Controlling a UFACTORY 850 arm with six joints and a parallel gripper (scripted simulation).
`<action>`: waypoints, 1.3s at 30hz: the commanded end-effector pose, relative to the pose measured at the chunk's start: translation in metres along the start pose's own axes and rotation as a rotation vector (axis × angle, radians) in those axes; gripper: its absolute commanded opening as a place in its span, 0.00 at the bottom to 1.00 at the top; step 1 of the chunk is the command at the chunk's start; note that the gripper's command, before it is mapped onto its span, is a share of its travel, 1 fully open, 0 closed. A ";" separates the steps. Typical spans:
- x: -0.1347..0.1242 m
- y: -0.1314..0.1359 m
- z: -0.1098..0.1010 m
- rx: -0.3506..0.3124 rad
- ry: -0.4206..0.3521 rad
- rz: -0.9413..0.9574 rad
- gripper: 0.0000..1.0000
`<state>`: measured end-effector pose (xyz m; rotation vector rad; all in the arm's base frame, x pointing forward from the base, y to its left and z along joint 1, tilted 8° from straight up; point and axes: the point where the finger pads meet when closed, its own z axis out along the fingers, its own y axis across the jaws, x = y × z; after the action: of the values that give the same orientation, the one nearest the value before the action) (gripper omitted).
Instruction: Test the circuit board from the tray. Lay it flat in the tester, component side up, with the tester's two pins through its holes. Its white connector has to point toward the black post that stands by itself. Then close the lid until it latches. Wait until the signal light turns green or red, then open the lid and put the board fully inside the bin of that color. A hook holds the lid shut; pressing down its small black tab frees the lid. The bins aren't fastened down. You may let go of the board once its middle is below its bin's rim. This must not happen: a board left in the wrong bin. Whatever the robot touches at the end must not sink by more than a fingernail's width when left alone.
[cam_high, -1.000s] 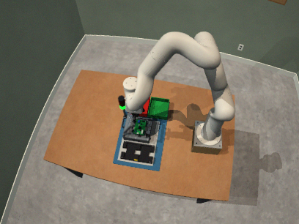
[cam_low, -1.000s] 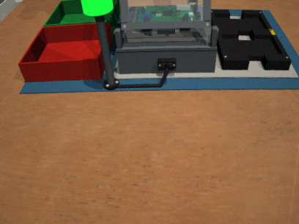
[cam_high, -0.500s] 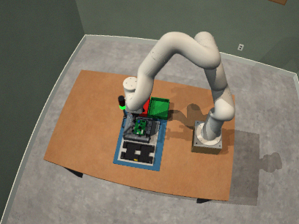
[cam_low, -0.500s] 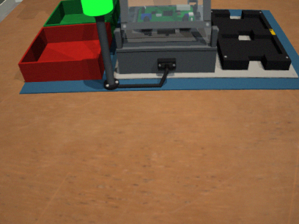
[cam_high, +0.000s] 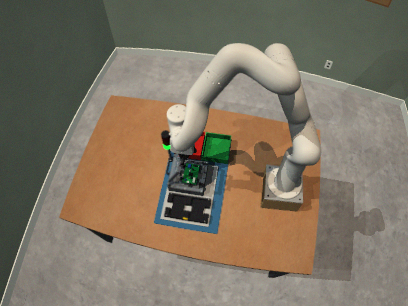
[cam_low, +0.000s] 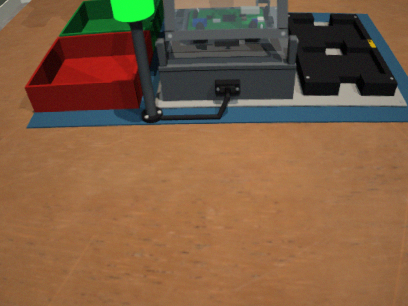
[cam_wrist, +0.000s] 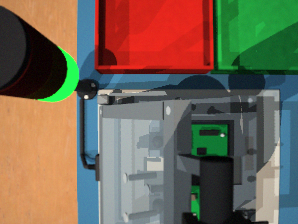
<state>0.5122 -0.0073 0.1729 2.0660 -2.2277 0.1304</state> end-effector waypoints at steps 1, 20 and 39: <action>0.000 -0.012 -0.006 0.005 -0.001 0.000 0.00; 0.000 -0.056 -0.020 0.005 -0.001 0.000 0.00; 0.000 -0.058 -0.020 0.005 -0.001 0.000 0.28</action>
<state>0.5704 -0.0091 0.1915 2.0688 -2.2305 0.1348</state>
